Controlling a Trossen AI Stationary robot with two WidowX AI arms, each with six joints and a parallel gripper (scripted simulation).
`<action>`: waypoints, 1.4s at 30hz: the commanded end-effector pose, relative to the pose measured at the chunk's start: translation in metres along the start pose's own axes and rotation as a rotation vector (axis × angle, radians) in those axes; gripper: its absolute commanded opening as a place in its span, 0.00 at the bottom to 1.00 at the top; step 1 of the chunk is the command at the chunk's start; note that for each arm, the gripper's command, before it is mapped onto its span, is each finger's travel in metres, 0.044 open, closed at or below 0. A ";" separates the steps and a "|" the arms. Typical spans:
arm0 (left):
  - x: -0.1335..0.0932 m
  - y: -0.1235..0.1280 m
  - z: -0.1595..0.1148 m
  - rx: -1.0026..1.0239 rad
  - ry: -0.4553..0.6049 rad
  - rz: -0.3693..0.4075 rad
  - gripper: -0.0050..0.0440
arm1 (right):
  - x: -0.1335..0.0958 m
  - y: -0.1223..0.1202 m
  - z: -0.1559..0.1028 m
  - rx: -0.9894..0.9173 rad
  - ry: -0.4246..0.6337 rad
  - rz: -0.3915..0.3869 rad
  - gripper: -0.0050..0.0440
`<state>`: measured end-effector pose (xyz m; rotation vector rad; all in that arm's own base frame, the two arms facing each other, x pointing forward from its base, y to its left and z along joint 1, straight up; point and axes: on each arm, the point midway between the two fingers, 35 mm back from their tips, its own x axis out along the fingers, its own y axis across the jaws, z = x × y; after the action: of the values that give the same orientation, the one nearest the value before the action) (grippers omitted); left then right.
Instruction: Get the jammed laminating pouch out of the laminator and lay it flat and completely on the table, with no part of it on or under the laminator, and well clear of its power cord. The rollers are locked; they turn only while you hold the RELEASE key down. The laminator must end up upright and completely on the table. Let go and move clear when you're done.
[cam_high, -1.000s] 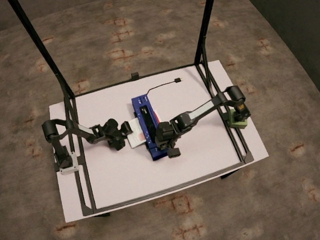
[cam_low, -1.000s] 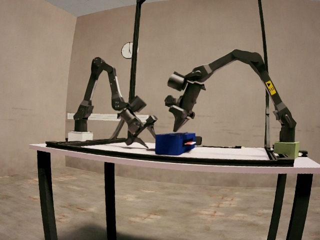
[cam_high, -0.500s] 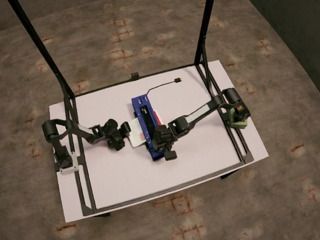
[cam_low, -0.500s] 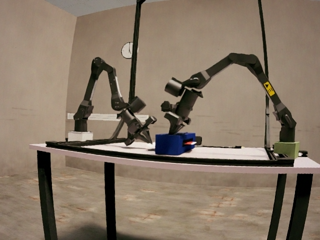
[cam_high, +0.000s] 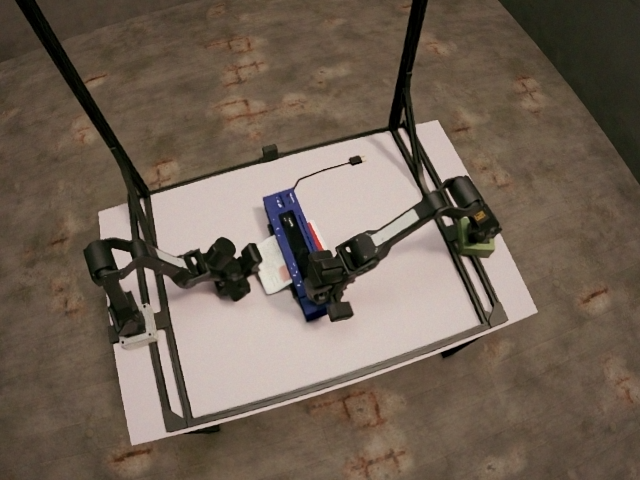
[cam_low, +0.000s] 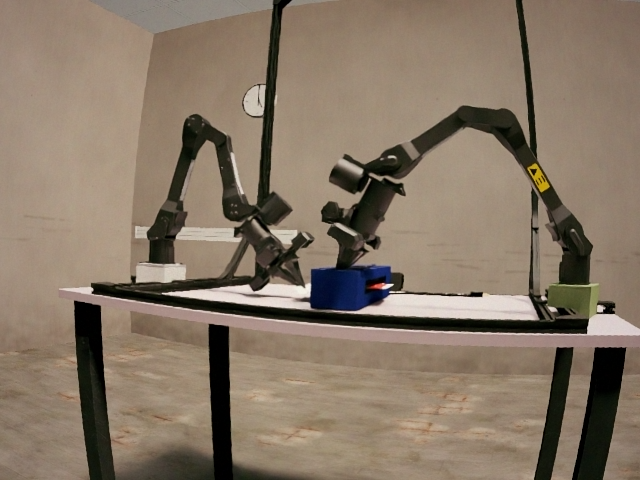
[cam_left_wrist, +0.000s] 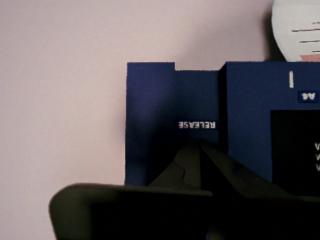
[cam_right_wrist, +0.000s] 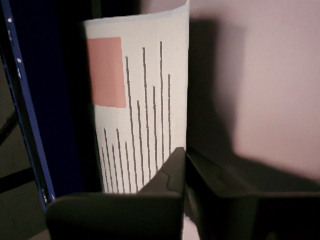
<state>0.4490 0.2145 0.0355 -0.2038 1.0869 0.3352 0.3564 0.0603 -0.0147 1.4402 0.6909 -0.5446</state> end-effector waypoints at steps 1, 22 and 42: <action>0.003 -0.001 -0.001 0.003 0.002 0.000 0.00 | -0.002 0.008 0.000 0.002 0.002 0.023 0.00; 0.003 -0.001 -0.001 0.003 0.002 0.000 0.00 | -0.022 0.008 0.000 0.000 0.002 0.030 0.00; 0.003 -0.001 -0.001 0.003 0.002 0.000 0.00 | -0.042 0.007 0.000 0.000 0.002 0.030 0.00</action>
<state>0.4492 0.2146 0.0356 -0.2035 1.0860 0.3354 0.3308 0.0591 0.0133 1.4413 0.6870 -0.5323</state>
